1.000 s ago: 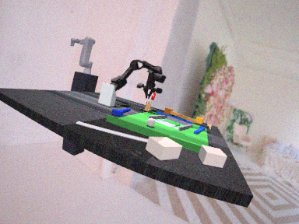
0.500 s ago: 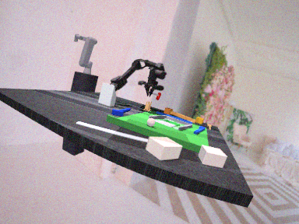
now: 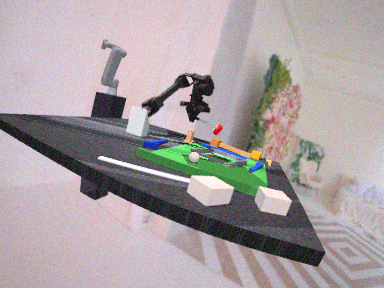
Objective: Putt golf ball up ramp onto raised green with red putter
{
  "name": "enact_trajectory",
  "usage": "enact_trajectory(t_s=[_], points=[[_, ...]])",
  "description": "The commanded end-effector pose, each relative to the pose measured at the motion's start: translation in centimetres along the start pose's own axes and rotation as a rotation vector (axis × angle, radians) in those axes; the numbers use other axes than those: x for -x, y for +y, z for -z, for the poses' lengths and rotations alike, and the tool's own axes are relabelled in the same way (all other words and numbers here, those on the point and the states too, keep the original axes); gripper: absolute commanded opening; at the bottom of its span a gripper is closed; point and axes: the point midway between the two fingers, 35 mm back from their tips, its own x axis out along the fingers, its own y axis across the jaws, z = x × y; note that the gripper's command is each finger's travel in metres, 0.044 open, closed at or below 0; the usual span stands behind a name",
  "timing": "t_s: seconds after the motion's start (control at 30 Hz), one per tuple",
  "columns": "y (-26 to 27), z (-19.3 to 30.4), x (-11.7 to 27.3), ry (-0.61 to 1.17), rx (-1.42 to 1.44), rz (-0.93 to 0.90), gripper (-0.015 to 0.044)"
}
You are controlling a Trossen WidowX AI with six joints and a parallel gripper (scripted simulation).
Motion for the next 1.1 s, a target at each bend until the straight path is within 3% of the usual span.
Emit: enact_trajectory(t_s=[0.0,0.53,1.07], points=[[-1.8,2.3,1.0,0.019,-0.131,0.025,0.0000],[-6.1,12.3,3.6,0.066,-0.621,0.080,0.0000],[-7.1,23.6,4.6,0.086,-1.105,0.112,0.0000]])
